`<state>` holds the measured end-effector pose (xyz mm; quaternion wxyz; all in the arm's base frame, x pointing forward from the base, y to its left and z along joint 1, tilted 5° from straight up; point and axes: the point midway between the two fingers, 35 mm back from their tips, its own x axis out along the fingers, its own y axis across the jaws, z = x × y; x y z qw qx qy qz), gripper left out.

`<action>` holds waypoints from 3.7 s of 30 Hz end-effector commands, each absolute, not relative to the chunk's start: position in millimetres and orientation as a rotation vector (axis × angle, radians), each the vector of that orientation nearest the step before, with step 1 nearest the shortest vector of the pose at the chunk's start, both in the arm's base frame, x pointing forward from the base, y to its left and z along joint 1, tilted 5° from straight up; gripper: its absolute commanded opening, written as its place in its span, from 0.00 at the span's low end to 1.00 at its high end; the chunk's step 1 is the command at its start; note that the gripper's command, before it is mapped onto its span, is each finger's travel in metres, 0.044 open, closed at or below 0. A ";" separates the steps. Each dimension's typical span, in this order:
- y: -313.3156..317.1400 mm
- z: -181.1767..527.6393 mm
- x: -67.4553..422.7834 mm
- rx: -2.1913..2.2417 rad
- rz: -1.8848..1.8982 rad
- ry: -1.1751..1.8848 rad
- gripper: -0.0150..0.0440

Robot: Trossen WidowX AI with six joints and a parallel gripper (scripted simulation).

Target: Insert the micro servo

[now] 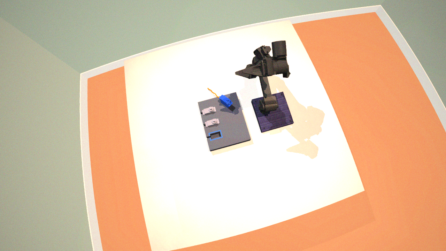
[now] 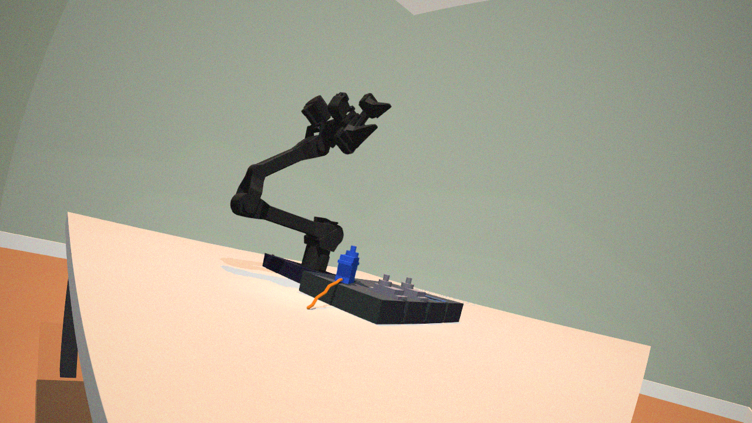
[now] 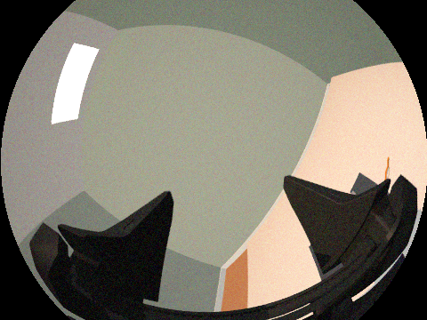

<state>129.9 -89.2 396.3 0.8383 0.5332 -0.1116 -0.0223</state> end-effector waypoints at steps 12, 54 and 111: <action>-64.7 416.1 128.8 0.927 -0.077 -0.304 1.00; 1.9 371.3 232.7 0.188 -0.294 0.034 1.00; -129.5 151.1 231.7 0.688 -0.756 1.266 1.00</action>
